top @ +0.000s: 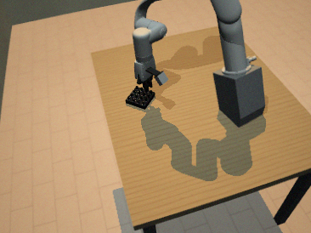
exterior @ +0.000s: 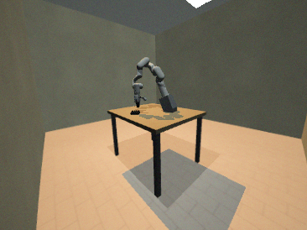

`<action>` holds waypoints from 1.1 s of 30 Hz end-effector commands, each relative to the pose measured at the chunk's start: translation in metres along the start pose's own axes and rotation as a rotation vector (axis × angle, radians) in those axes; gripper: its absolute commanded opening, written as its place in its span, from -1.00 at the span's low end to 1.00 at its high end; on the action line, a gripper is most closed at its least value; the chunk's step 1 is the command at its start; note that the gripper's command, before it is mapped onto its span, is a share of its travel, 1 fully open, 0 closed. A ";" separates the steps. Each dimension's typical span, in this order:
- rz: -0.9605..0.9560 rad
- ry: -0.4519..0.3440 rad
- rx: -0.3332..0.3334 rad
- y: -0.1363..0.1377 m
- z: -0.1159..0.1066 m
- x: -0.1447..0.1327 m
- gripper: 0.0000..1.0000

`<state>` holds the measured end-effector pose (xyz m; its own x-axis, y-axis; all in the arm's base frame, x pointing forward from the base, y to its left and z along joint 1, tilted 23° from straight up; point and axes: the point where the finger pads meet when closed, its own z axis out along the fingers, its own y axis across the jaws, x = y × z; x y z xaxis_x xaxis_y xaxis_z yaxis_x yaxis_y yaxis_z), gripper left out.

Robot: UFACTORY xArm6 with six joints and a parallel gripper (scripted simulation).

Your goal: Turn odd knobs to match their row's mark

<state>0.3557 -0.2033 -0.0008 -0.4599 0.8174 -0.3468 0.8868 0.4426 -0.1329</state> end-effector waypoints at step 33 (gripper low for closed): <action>0.980 -0.020 -0.015 0.001 -0.008 -0.001 -0.61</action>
<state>0.3553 -0.2008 0.0057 0.4217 0.8485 -0.3196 0.9054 -0.3754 0.1982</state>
